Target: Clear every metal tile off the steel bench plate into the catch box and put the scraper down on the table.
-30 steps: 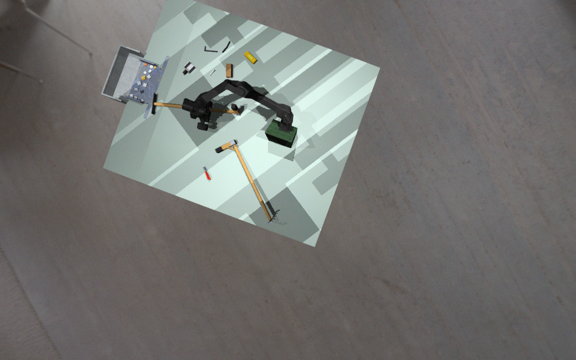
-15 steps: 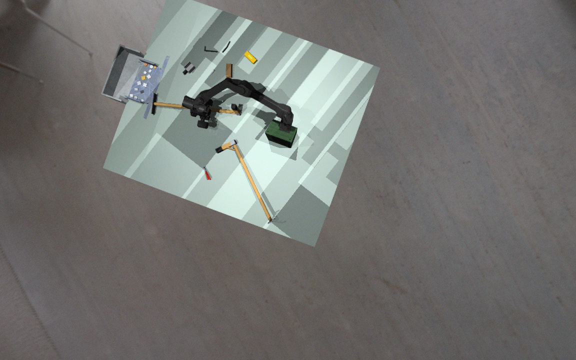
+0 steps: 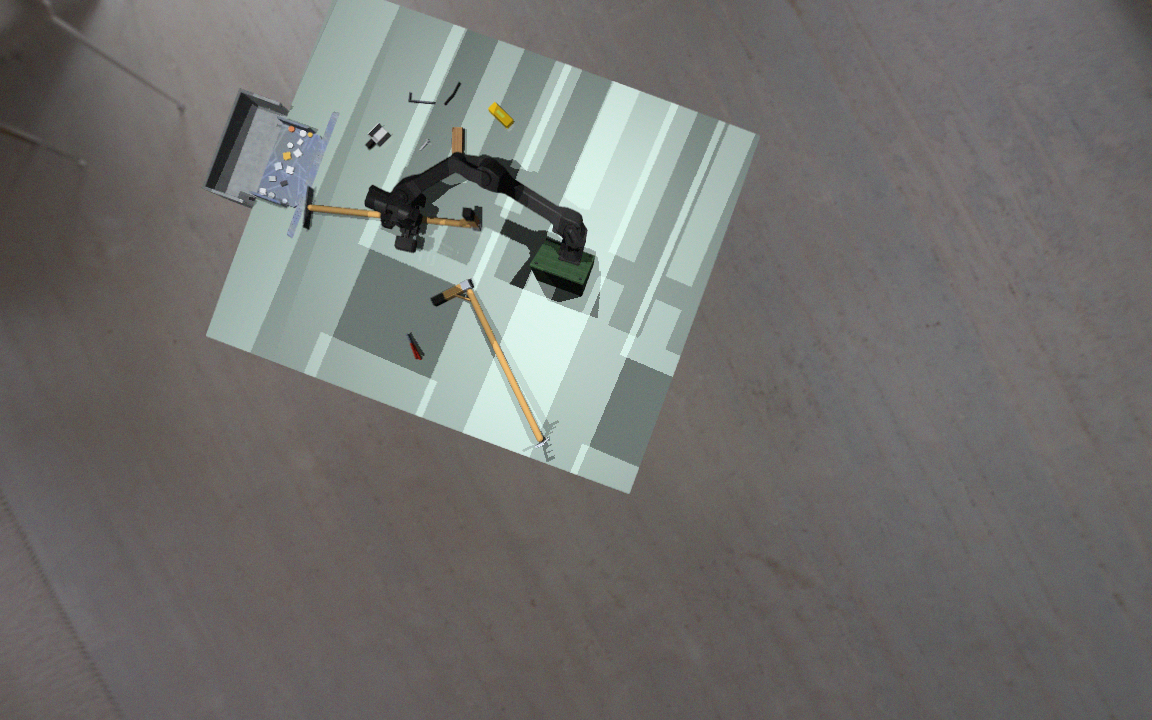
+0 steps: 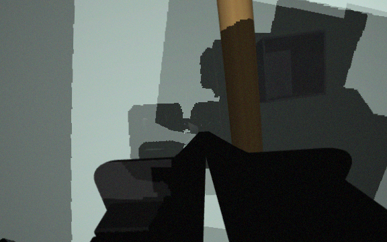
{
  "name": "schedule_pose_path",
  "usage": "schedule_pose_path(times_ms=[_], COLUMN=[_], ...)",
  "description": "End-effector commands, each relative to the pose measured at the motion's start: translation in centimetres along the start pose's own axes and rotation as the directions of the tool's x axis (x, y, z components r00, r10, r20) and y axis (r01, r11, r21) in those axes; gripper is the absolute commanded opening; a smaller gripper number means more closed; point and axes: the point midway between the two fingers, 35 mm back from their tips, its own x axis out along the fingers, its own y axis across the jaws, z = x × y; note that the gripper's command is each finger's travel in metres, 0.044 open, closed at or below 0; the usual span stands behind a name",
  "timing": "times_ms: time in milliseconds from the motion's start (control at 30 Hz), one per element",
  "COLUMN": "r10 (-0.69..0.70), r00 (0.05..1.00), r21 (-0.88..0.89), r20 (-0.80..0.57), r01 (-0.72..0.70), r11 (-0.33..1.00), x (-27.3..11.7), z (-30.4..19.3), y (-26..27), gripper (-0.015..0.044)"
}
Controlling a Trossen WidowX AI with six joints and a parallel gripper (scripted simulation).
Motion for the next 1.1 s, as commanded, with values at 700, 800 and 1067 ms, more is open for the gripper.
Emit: schedule_pose_path(times_ms=[700, 800, 1067], r10=[0.002, 0.002, 0.003], r00=[1.000, 1.000, 1.000], r21=[-0.004, -0.004, 0.005], r20=[0.000, 0.000, 0.005], r01=[-0.002, -0.002, -0.003], r11=[1.000, 1.000, 1.000], x=[0.0, 0.0, -1.0], z=[0.2, 0.2, 0.6], y=[-2.5, -2.8, -2.5], gripper=[0.0000, 0.0000, 0.0000])
